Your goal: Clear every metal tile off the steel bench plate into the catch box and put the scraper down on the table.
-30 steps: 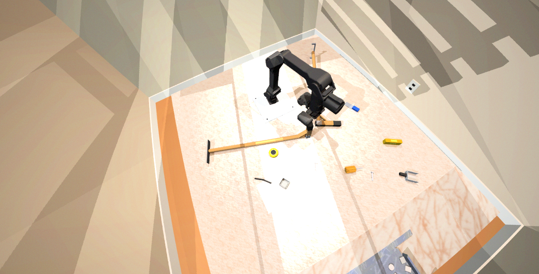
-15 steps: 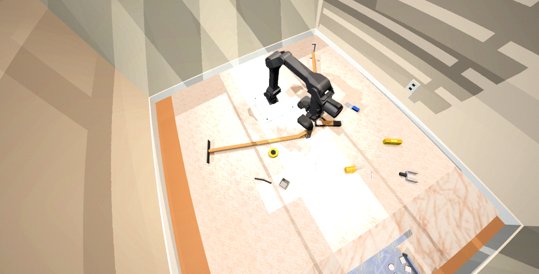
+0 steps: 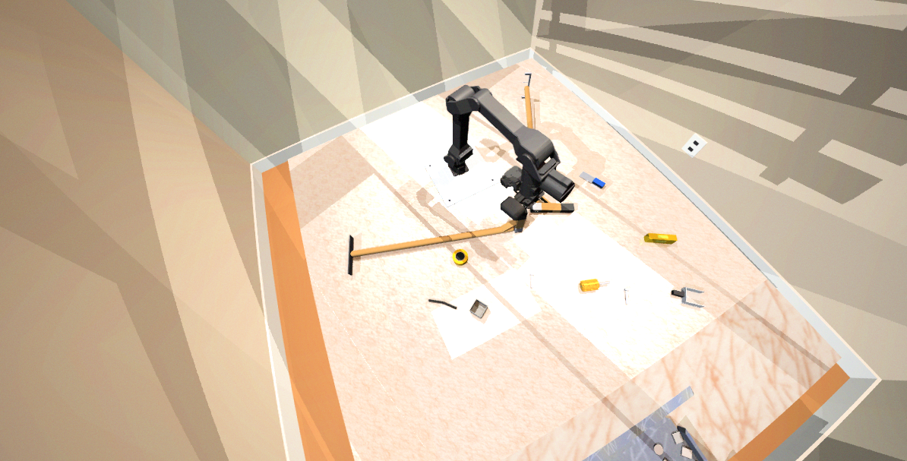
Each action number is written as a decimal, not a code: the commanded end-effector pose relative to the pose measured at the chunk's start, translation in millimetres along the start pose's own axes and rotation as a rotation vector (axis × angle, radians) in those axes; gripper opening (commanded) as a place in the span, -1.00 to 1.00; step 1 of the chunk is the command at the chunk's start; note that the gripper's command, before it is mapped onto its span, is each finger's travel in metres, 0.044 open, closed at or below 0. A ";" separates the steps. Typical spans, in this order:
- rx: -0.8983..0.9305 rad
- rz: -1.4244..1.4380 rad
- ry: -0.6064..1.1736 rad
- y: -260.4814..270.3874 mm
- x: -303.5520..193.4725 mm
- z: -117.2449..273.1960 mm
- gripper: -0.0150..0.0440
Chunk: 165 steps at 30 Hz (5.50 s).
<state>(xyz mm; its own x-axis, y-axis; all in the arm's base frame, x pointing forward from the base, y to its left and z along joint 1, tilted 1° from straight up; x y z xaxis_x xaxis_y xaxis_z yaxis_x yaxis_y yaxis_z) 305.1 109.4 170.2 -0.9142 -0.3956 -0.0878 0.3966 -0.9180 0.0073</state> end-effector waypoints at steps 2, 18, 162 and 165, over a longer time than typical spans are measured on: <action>0.006 0.001 -0.007 2.4 3.6 -9.5 -0.49; 0.005 0.002 -0.008 -1.4 6.7 -28.4 -0.49; -0.032 0.033 -0.007 -171.1 -6.2 64.2 -0.49; -0.032 0.033 -0.006 -170.7 -5.4 68.7 -0.49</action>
<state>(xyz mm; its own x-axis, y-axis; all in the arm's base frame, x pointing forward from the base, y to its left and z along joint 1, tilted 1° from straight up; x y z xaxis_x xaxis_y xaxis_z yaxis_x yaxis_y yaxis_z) 237.4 267.0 232.5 -0.9017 -0.4254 -0.0778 0.4280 -0.9035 -0.0206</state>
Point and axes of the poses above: the point midway between the two fingers, 35 mm back from their tips, its own z axis back along the fingers, its own y axis across the jaws, x = y × z, the point moved 2 cm from there along z, back along the fingers, and after that the axes turned 4 degrees about z, right-handed, at the moved point
